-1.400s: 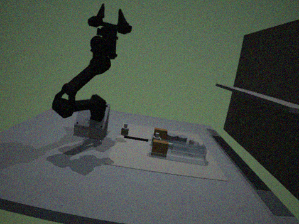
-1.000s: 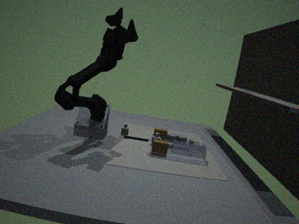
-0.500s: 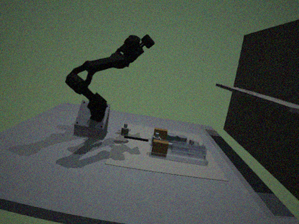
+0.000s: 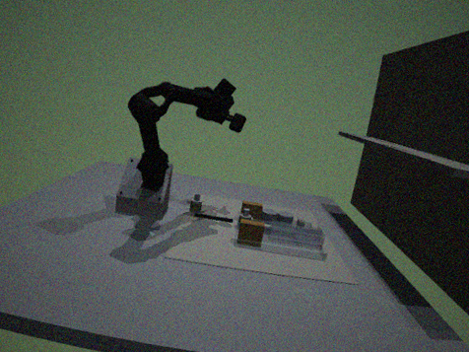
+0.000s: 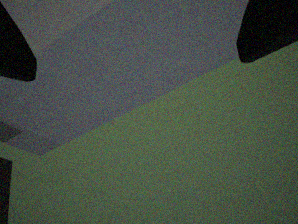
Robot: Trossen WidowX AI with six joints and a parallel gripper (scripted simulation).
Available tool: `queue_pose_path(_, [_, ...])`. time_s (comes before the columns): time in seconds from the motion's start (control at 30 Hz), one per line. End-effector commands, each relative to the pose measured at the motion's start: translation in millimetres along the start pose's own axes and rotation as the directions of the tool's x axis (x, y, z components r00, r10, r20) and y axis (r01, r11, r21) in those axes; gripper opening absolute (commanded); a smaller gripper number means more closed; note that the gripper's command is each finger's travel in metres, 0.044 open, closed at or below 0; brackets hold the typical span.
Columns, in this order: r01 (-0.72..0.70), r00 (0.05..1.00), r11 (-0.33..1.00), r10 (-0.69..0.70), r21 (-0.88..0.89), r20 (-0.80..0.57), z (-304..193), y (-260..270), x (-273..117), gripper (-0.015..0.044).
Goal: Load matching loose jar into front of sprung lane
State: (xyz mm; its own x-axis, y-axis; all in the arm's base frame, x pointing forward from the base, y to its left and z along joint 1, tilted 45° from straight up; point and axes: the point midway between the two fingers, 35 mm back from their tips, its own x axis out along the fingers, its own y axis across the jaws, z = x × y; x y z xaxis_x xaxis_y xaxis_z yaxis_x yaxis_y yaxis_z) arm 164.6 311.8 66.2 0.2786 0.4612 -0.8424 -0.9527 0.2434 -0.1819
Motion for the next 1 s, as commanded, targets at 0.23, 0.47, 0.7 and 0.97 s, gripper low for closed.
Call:
queue_pose_path(0.23, [0.527, 0.704, 0.727, -0.084, 0.439, -0.705, -157, -10, 26, 0.044])
queue_pose_path(0.47, [0.856, 0.364, 0.443, -0.148, 0.267, -0.92, -224, -13, -7, 0.044])
queue_pose_path(0.7, [0.885, 0.316, 0.404, -0.159, 0.231, -0.935, -231, -12, -12, 0.044])
queue_pose_path(0.97, [0.885, 0.316, 0.404, -0.159, 0.231, -0.935, -231, -10, -12, 0.044])
